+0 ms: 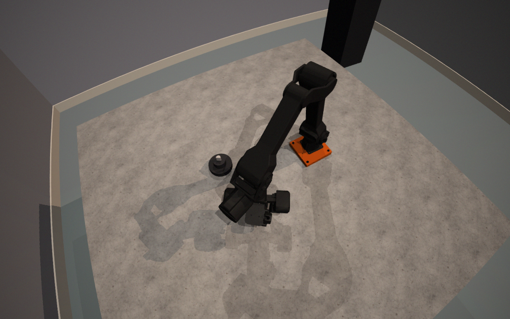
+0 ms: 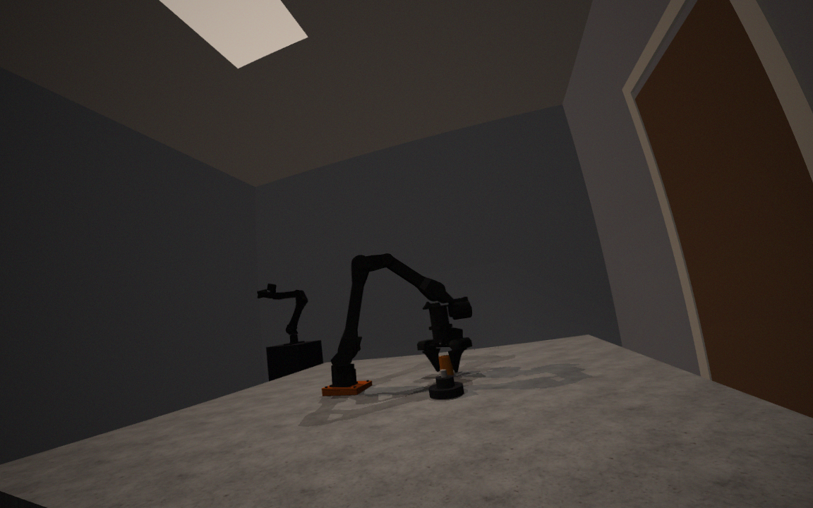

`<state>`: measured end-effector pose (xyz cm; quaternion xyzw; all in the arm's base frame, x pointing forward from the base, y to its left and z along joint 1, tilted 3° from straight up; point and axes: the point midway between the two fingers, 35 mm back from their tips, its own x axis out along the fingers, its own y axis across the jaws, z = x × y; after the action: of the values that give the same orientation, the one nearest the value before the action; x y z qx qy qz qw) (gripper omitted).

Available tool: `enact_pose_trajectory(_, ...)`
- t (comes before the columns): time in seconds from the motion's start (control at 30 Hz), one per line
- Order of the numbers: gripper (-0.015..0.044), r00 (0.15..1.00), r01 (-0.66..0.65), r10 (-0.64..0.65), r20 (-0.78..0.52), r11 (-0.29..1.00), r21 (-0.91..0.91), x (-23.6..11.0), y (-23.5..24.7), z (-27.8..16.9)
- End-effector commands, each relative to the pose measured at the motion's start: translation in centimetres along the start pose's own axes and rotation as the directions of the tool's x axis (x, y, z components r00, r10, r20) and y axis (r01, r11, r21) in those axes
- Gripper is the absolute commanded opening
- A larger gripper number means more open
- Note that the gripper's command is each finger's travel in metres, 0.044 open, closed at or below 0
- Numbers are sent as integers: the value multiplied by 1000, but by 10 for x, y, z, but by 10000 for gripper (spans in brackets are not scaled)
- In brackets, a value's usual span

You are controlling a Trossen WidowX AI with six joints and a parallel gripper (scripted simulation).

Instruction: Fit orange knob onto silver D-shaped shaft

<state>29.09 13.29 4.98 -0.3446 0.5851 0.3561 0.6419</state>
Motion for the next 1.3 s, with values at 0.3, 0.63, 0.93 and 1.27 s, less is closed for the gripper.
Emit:
enact_pose_trajectory(0.3,118,1000,-5,5,-2,1000,-1,2,1,0)
enact_pose_trajectory(0.63,0,1000,-5,5,-1,1000,-1,-37,-4,6)
enact_pose_trajectory(0.93,0,1000,-4,4,-1,1000,-1,-86,-5,7)
enact_pose_trajectory(1.27,0,1000,-5,5,-2,1000,-1,-137,-1,1)
